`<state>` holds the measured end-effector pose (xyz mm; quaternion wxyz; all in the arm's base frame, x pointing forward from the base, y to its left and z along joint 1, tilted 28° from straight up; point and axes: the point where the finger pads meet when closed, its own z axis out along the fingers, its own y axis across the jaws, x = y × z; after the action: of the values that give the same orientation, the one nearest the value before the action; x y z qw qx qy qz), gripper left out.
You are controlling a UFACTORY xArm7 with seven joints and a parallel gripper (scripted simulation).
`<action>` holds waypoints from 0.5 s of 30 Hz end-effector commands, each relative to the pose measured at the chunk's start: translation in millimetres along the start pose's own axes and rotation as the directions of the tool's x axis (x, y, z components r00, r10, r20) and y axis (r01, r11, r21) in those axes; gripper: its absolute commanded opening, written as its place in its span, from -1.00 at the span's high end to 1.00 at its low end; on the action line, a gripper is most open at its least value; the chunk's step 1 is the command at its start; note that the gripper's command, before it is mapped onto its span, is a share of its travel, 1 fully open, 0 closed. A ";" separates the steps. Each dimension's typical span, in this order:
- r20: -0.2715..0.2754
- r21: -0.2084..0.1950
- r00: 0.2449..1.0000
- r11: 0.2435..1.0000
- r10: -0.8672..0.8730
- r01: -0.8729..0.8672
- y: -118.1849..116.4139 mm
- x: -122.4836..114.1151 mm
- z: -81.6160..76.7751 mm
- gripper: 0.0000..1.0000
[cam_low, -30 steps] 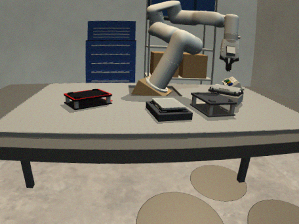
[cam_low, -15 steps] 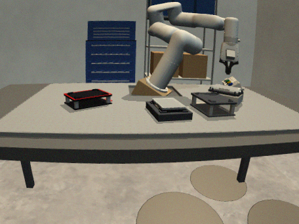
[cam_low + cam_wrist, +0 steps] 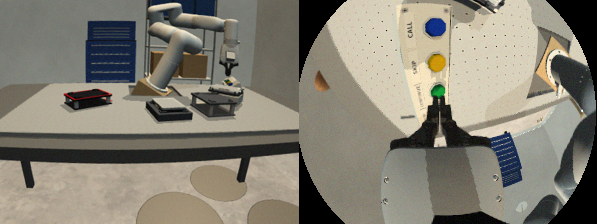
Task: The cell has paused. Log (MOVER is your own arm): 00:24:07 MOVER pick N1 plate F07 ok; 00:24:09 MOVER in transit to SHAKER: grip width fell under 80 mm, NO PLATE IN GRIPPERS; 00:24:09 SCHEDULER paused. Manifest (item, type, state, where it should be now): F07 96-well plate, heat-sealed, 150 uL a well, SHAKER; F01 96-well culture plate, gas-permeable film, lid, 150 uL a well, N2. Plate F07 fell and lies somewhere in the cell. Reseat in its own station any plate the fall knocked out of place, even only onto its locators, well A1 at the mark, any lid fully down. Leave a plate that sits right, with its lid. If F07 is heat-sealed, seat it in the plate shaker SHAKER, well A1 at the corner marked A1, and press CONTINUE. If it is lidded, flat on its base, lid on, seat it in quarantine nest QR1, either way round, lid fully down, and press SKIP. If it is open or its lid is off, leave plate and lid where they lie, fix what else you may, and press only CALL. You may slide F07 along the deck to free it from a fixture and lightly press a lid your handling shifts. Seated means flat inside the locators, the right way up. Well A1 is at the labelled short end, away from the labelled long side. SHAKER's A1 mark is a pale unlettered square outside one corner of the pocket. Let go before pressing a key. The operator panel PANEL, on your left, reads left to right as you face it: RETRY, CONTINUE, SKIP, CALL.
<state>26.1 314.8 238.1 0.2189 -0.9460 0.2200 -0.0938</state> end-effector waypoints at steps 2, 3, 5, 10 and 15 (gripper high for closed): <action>0.001 0.002 1.000 1.000 -0.001 0.001 -0.6 -0.6 0.7 1.00; 0.001 0.002 1.000 1.000 -0.001 0.001 -0.6 -0.6 1.3 1.00; 0.001 0.002 1.000 1.000 -0.001 0.001 -0.6 -0.6 2.7 1.00; 0.001 0.002 1.000 1.000 -0.001 0.001 -0.6 -0.6 5.3 1.00; 0.002 0.002 1.000 1.000 -0.001 0.001 -0.6 -0.6 8.0 1.00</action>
<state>27.7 317.0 232.7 0.2188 -0.9460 0.2201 -0.0938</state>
